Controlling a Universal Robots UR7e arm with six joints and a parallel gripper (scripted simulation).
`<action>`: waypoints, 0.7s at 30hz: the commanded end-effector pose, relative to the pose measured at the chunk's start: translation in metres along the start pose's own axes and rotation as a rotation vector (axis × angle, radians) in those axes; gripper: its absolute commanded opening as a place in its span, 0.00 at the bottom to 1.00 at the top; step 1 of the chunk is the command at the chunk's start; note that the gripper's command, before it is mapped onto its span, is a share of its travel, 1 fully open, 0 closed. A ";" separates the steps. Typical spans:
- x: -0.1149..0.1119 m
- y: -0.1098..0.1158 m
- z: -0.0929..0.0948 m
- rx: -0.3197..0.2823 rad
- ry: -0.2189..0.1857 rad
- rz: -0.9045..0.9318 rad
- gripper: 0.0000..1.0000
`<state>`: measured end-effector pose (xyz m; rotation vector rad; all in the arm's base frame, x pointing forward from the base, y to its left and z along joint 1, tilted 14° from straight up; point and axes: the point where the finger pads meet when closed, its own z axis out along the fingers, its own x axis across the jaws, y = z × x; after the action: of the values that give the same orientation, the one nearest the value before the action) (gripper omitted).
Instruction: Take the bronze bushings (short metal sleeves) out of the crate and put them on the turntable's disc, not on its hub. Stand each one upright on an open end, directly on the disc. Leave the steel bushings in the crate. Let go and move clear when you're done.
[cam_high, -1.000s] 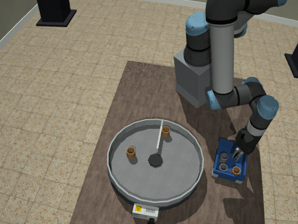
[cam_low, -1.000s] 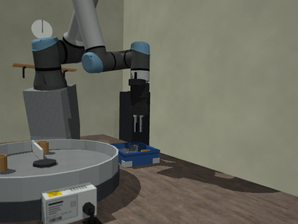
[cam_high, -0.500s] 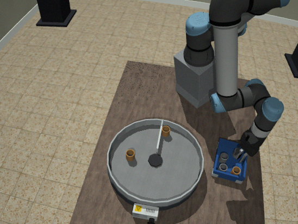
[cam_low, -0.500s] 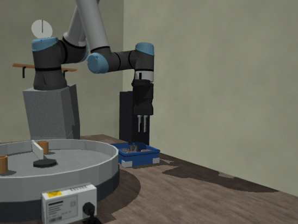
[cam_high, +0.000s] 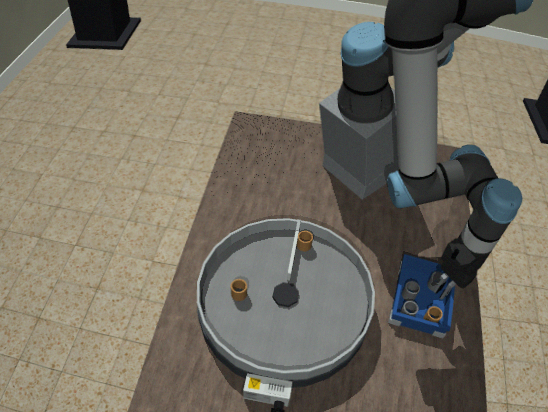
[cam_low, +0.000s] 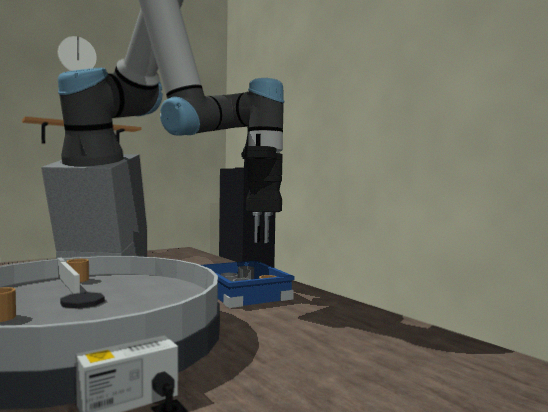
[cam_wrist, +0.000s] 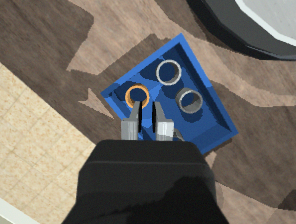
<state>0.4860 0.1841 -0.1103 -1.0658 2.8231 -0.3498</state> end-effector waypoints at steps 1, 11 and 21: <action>0.000 0.000 -0.001 0.001 -0.001 0.000 0.36; 0.000 0.000 -0.001 0.001 -0.001 0.000 0.36; -0.001 0.000 0.013 0.001 -0.001 0.000 0.36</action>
<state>0.4868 0.1834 -0.1144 -1.0657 2.8231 -0.3497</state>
